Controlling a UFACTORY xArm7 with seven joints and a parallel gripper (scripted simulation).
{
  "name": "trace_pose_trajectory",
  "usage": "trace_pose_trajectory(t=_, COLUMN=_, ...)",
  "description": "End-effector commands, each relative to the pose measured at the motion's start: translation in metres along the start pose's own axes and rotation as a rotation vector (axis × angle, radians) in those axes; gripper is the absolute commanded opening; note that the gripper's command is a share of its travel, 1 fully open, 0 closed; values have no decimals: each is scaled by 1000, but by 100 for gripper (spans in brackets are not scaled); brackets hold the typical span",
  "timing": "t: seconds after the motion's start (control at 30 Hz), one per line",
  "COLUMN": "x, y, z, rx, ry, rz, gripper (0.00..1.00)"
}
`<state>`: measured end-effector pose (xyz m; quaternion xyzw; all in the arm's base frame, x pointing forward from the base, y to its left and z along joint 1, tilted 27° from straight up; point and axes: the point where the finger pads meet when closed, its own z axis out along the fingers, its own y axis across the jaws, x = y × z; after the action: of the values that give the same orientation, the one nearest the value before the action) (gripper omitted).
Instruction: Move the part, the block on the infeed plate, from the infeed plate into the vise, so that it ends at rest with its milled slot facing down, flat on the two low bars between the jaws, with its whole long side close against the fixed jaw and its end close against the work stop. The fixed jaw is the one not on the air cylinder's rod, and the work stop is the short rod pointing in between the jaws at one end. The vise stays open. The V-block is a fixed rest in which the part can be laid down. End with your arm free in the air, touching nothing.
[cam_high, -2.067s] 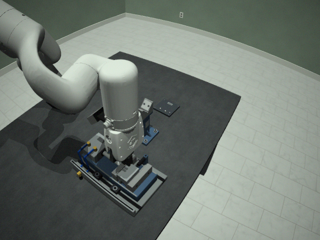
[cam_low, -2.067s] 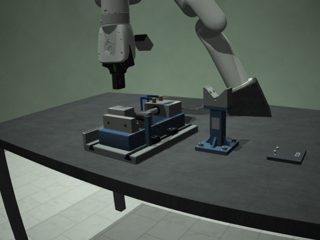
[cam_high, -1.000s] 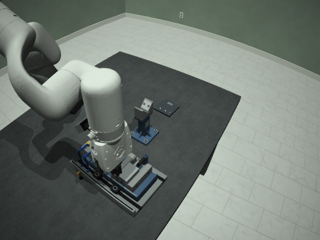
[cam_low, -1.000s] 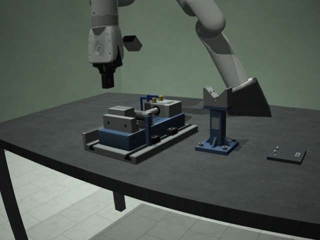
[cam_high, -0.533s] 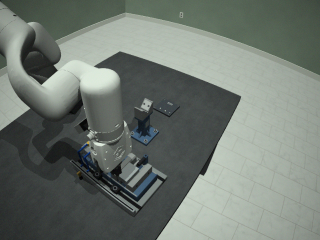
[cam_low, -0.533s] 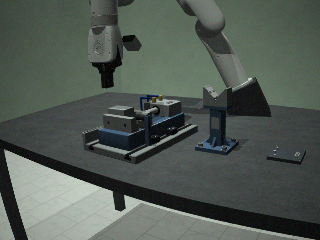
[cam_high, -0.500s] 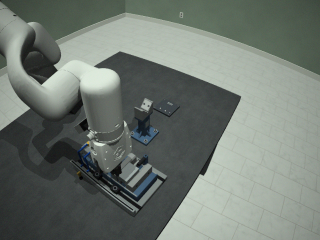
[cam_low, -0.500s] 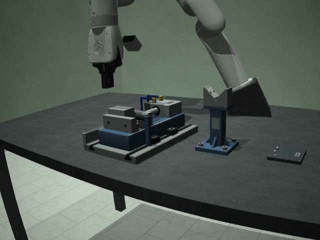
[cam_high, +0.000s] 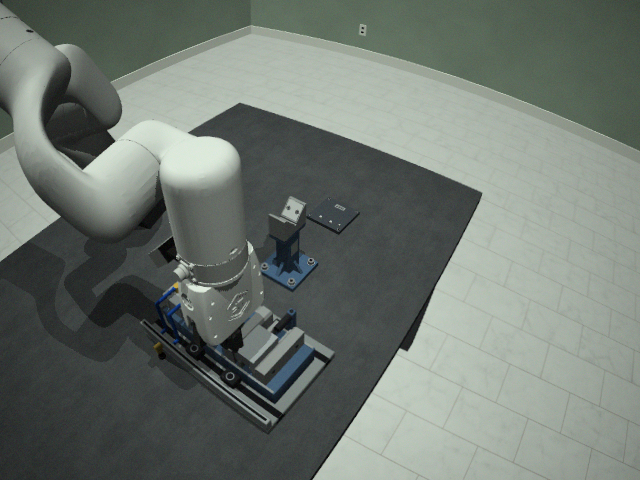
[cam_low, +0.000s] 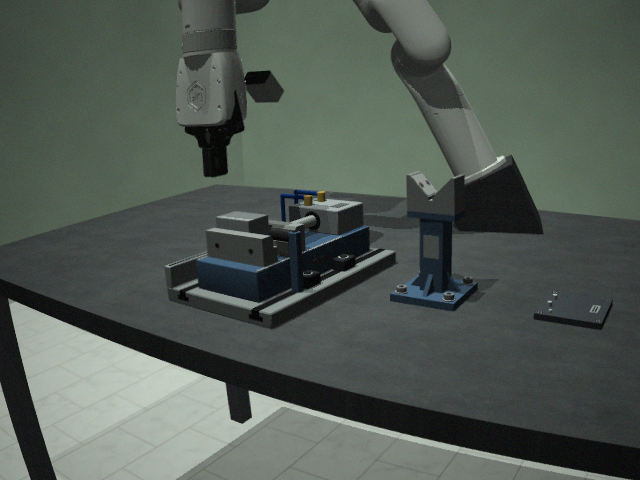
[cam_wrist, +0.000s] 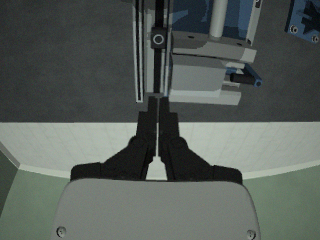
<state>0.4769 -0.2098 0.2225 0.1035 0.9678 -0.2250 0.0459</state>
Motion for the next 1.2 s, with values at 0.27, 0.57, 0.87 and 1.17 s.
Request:
trace_pose_trajectory(t=0.27, x=-1, y=0, z=-1, rx=0, ry=-4, rz=-1, gripper=0)
trace_pose_trajectory(t=0.57, x=-1, y=0, z=6, rx=-2, ry=-2, rz=-1, gripper=0)
trace_pose_trajectory(t=0.87, x=-1, y=0, z=16, rx=-2, ry=-2, rz=-1, gripper=0)
trace_pose_trajectory(t=1.17, x=-1, y=-1, z=30, rx=-2, ry=-2, rz=-1, gripper=0)
